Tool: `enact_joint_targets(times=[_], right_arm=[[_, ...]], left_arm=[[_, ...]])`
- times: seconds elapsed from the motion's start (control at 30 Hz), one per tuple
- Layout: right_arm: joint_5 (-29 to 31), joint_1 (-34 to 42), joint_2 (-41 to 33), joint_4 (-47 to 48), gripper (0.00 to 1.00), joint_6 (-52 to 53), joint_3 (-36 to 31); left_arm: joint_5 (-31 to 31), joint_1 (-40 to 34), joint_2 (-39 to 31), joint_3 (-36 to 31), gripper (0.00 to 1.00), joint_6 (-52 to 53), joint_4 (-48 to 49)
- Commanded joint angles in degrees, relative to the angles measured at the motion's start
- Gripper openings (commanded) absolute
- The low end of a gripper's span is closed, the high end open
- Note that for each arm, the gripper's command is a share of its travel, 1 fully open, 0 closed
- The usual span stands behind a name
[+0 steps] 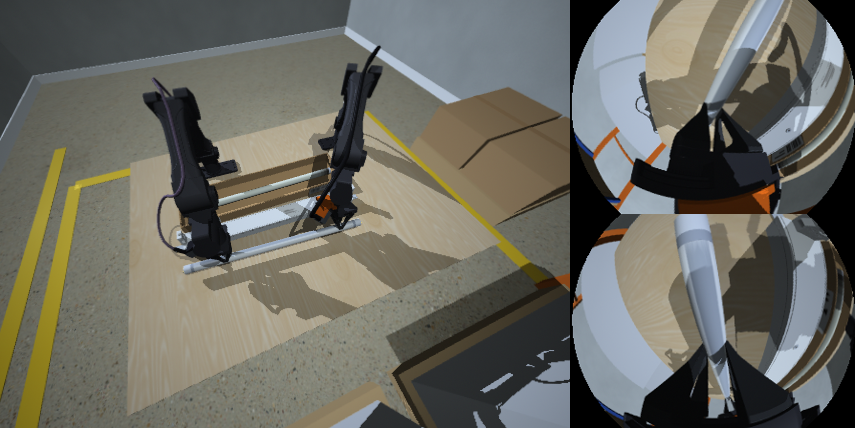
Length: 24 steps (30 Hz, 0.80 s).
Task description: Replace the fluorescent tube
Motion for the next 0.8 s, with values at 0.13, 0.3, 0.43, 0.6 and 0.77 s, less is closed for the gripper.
enact_joint_targets(times=[0.13,0.3,0.43,0.6,0.77], right_arm=[[0.8,0.0,-1.9,1.9,0.11,0.2,-1.9],[0.8,0.0,-2.2,1.4,0.11,0.2,0.4],[0.9,0.0,-2.1,2.5,0.11,0.2,-1.7],[0.9,0.0,-2.9,3.8,0.11,0.3,-2.9],[0.9,-0.1,-3.0,3.6,0.11,0.3,-0.8]], left_arm=[[-0.8,-0.3,-2.7,1.6,0.11,0.0,1.6],[-0.8,-0.4,-2.5,0.3,0.11,-0.1,1.2],[-0.9,-0.8,-2.8,-0.6,0.11,-0.2,2.3],[-1.4,-0.9,-3.2,-2.3,0.11,-0.2,3.7],[-1.3,0.1,-3.5,-0.2,0.11,-0.1,3.4]])
